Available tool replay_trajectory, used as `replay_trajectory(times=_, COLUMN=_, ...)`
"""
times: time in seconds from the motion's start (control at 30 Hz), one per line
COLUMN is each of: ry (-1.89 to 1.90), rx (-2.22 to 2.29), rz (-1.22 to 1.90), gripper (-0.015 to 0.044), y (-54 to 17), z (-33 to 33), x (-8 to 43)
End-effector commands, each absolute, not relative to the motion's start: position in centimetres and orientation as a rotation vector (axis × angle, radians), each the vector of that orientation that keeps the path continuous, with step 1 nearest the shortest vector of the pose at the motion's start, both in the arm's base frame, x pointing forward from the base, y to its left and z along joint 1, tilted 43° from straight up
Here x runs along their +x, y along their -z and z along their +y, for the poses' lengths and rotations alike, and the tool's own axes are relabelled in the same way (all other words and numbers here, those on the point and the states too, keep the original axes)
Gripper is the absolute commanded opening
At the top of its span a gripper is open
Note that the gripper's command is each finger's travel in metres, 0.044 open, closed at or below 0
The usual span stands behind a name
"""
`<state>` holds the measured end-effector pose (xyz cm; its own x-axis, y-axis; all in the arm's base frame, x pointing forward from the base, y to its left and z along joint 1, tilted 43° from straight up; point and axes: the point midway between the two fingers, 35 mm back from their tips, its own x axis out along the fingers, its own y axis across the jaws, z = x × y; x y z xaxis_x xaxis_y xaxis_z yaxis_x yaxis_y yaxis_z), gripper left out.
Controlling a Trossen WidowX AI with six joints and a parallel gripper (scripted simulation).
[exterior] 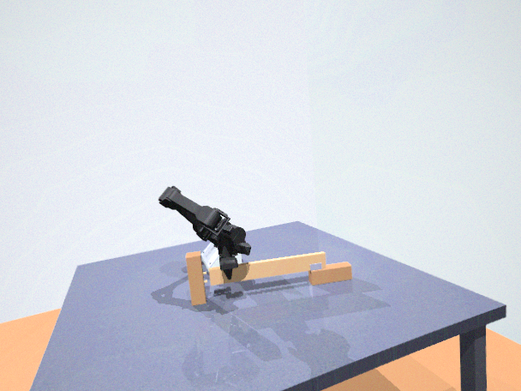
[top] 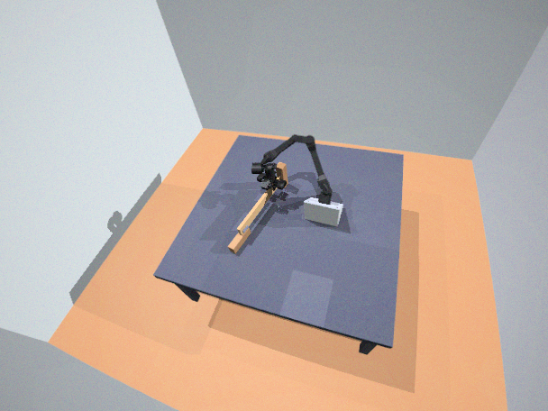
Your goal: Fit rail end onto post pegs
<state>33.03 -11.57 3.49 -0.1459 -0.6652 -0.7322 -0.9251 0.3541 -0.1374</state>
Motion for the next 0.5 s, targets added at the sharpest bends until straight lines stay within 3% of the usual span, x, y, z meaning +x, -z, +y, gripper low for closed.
replay_trajectory(times=0.0, ry=-0.451, rx=-1.393, rz=1.884, gripper=0.0000, y=-3.90, z=-11.65, x=33.00)
replay_trajectory(times=0.47, ry=-0.451, rx=-1.393, rz=1.884, gripper=0.0000, y=-4.29, z=-11.84, x=32.88)
